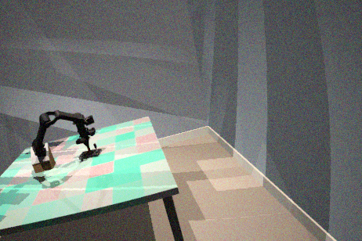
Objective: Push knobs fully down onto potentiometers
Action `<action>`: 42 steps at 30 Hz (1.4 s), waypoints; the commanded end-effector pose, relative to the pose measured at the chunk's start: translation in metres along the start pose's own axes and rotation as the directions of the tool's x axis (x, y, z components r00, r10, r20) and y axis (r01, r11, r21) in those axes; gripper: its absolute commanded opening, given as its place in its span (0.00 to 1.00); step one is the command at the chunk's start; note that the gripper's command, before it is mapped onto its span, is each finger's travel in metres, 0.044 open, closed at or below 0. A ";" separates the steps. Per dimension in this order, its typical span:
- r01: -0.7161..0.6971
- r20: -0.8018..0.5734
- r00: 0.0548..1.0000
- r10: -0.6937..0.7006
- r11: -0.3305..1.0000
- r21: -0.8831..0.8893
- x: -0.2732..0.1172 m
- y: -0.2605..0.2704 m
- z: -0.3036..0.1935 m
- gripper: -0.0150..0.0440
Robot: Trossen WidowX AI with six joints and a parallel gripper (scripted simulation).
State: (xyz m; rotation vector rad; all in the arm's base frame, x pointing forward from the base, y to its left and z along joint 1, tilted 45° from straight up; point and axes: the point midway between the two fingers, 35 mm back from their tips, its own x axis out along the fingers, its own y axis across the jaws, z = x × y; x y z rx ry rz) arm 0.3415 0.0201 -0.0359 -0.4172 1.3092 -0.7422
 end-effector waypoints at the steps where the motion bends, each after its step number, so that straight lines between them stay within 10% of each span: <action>1: 0.011 -0.015 1.000 -0.011 1.000 0.026 0.016 -0.003 0.003 0.25; 29: 0.010 -0.016 1.000 -0.009 1.000 0.026 -0.023 -0.002 0.003 0.25; 37: 0.018 -0.020 1.000 -0.017 1.000 0.016 -0.017 -0.003 0.001 0.61; 42: -0.011 0.015 1.000 0.010 1.000 0.022 -0.027 0.001 0.010 0.39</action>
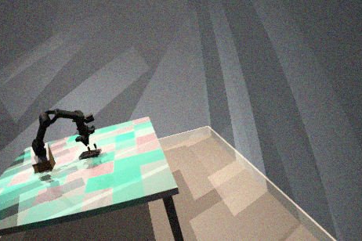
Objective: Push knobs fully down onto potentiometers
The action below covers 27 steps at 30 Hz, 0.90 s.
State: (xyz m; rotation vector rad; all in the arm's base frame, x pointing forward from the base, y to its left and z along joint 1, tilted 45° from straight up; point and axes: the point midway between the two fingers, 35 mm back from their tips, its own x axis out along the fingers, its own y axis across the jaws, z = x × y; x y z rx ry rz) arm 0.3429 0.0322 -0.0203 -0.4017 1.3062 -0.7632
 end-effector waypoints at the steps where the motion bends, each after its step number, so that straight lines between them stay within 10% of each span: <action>1: -0.016 0.021 1.000 0.016 1.000 0.000 -0.009 0.003 0.009 0.34; 27: 0.002 -0.006 1.000 -0.002 1.000 0.006 -0.027 -0.001 0.059 0.25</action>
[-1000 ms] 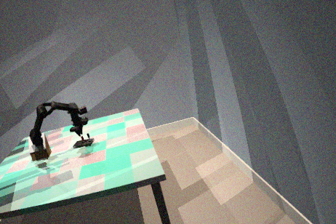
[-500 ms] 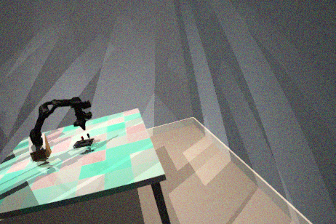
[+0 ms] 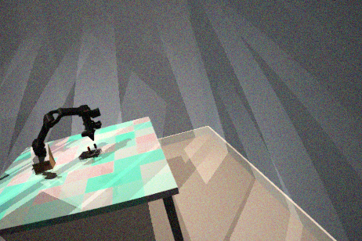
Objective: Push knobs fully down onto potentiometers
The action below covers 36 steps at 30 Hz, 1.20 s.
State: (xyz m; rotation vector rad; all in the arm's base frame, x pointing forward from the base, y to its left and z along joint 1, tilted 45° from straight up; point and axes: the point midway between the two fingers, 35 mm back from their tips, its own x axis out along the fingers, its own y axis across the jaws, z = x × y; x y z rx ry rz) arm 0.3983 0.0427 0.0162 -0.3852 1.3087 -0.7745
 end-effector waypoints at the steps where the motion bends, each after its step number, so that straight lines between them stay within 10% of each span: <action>1: 0.004 0.003 1.000 -0.004 1.000 -0.009 0.003 0.000 -0.001 0.25; 36: 0.005 0.004 1.000 -0.005 1.000 -0.009 0.024 0.000 -0.001 0.25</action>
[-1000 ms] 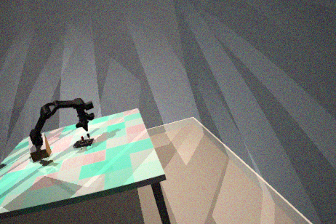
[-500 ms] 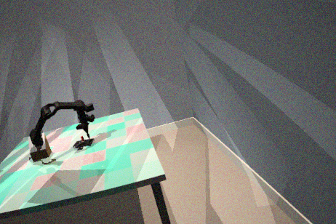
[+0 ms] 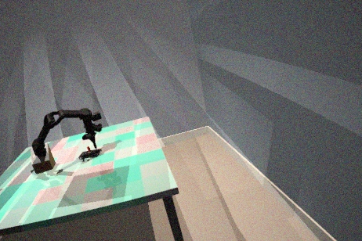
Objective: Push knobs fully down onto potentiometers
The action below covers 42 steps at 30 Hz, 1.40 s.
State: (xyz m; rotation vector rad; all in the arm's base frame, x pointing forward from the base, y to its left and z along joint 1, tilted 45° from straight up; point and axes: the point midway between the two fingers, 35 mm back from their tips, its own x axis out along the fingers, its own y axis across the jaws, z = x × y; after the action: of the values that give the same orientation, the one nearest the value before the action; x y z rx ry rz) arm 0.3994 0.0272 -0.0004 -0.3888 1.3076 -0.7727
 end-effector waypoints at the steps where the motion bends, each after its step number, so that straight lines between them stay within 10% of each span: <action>1: 0.004 0.002 1.000 -0.004 1.000 -0.006 0.002 0.000 -0.001 0.25; 42: 0.004 0.002 1.000 -0.004 1.000 -0.006 0.010 0.000 -0.001 0.25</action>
State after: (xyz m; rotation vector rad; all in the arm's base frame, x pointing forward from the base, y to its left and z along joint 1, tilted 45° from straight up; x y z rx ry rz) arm 0.3990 0.0242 -0.0048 -0.3938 1.3090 -0.7686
